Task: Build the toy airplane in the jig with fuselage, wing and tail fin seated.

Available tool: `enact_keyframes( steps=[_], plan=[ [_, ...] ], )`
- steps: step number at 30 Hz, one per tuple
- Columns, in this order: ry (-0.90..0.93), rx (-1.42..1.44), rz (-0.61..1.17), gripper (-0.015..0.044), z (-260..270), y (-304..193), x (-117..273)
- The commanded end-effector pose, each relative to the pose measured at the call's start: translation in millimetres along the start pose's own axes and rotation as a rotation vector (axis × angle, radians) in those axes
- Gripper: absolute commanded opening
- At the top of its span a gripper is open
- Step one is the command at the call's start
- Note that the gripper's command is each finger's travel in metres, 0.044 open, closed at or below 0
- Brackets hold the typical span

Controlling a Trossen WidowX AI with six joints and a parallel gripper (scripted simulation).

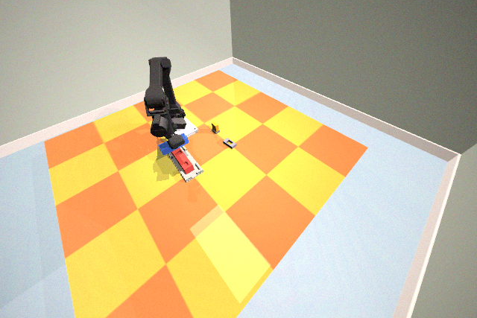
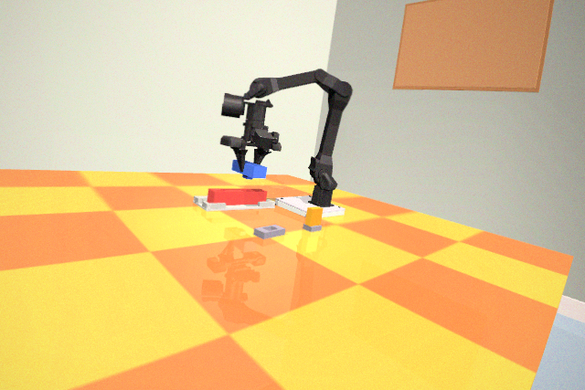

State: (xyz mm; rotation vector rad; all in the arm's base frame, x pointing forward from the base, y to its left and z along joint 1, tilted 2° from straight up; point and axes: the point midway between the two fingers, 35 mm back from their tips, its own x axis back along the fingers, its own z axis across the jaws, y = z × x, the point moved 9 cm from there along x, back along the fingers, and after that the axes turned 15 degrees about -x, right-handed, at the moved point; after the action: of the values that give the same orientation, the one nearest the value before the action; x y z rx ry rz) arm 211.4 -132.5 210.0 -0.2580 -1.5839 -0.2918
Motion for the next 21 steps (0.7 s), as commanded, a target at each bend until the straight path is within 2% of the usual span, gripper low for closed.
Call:
enact_keyframes(
  steps=[1, 21],
  plan=[
    [0.000, 0.006, -0.003, 0.0195, 0, 0, -1],
    [0.000, 0.006, -0.003, 0.0195, 0, 0, -17]
  ],
)
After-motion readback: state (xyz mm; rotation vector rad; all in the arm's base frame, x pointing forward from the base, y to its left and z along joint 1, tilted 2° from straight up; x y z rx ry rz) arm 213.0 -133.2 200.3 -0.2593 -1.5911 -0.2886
